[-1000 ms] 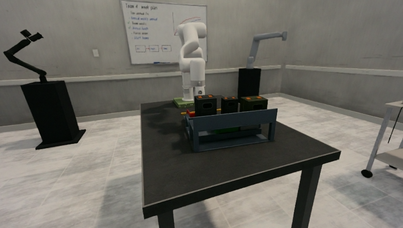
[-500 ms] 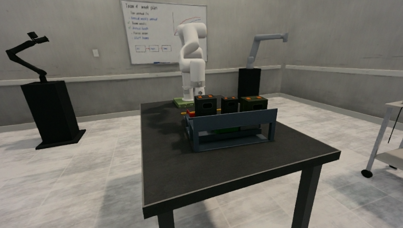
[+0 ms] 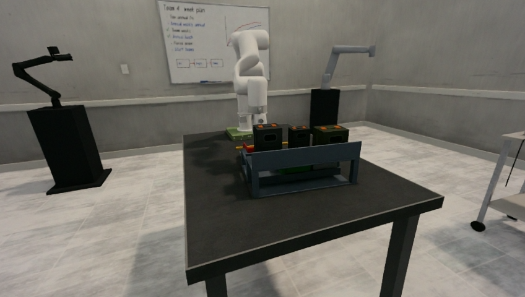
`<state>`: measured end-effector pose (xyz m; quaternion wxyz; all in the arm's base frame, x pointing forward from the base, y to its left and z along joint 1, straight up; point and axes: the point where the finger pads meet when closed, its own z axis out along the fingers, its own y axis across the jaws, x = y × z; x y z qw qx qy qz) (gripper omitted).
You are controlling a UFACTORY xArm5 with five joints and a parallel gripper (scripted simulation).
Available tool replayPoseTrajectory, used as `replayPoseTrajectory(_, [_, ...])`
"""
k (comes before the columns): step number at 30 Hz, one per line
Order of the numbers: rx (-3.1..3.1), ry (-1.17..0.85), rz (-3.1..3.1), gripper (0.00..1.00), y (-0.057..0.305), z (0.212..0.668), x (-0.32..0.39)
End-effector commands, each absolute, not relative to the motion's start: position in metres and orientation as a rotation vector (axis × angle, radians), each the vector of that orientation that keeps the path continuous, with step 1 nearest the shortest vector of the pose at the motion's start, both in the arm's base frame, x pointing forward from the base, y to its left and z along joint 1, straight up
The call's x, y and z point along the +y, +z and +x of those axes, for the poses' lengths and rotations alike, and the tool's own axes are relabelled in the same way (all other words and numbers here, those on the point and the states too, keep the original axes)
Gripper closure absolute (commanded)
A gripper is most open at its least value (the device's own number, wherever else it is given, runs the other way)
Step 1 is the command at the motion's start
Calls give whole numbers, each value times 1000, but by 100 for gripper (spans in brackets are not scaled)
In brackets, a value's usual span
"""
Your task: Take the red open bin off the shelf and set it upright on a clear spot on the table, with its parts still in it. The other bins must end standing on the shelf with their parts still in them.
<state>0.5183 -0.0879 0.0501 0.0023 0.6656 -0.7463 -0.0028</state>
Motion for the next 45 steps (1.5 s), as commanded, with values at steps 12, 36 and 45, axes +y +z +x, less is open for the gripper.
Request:
replayPoseTrajectory(12, [-2343, -3, 2090, 88, 52, 520, -88])
replayPoseTrajectory(36, [-2343, -3, 2090, 91, 52, 520, -88])
replayPoseTrajectory(45, [-2343, -3, 2090, 92, 52, 520, -88])
